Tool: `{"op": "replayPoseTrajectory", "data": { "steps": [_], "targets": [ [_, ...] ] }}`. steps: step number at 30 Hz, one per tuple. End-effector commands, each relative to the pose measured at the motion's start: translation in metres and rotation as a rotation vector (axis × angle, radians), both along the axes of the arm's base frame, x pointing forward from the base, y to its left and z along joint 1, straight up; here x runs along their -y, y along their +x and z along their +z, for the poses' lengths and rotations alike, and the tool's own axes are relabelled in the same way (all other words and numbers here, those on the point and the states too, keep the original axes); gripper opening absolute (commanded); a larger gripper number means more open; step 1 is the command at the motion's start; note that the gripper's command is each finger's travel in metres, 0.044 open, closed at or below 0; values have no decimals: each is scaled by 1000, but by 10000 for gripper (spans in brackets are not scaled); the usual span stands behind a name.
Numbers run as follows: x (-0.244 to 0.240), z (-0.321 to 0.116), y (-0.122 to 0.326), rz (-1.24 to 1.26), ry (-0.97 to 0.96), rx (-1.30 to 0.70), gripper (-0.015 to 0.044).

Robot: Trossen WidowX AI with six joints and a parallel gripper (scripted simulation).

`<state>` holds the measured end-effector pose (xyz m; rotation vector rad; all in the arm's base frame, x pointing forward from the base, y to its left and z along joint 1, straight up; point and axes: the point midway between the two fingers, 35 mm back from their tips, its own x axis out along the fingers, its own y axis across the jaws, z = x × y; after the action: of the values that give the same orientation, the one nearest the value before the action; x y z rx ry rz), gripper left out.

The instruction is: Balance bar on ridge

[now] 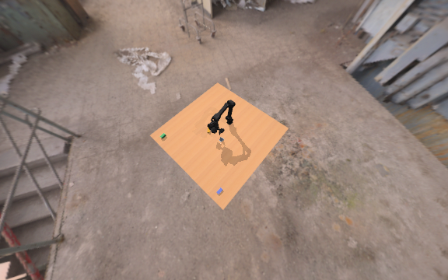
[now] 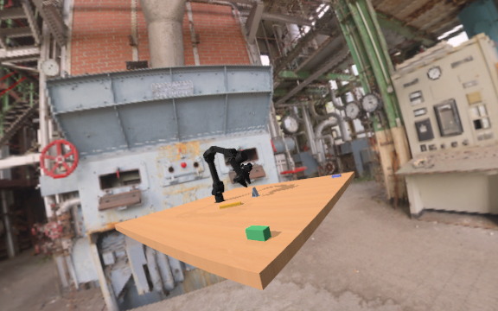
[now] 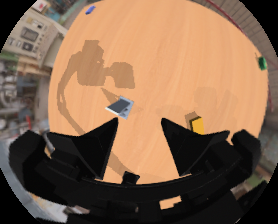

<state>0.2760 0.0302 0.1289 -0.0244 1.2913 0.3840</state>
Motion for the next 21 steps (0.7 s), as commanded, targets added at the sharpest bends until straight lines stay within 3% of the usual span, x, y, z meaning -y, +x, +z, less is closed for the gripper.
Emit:
{"op": "replayPoseTrajectory", "data": {
  "steps": [1,21],
  "targets": [
    [23,-1,7,38,-64,-2,315],
    [129,-9,11,328,-297,-108,315]
  ]
}}
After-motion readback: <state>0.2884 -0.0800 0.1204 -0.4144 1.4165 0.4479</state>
